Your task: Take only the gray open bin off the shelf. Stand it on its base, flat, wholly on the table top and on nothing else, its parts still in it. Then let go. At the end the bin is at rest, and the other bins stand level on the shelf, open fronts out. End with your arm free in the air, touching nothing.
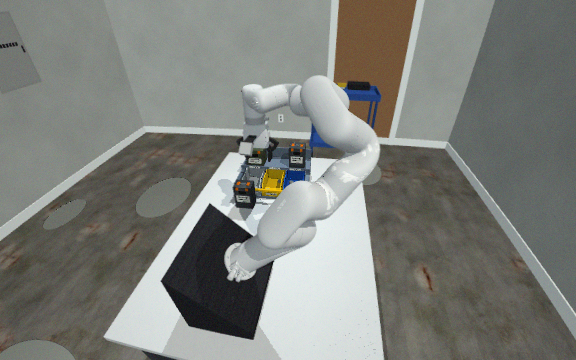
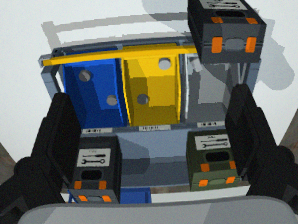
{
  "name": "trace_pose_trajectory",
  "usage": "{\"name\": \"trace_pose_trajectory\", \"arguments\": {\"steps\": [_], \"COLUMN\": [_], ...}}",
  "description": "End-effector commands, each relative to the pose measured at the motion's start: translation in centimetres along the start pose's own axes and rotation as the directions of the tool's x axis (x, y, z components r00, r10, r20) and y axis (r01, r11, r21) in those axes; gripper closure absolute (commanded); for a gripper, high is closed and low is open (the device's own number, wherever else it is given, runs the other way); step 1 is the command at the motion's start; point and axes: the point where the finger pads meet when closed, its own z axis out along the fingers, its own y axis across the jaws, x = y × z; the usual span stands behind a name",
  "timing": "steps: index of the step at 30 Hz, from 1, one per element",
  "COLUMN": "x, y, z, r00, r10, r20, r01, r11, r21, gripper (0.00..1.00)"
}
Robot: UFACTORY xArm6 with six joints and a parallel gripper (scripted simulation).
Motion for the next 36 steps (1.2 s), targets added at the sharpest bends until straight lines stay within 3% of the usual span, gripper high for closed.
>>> {"name": "trace_pose_trajectory", "arguments": {"steps": [1, 21, 26, 36], "x": [-0.07, -0.07, -0.07, -0.07], "y": [0.02, -0.07, -0.19, -0.19], "z": [-0.15, -0.24, -0.38, -0.38], "r00": [1.0, 1.0, 0.967, 0.967], "r10": [0.001, 0.001, -0.256, -0.256], "r20": [0.003, 0.003, 0.003, 0.003], "r01": [-0.001, -0.001, 0.256, 0.256], "r11": [1.0, 1.0, 0.967, 0.967], "r21": [-0.002, -0.002, -0.002, -0.002], "gripper": [0.0, 0.0, 0.0, 0.0]}}
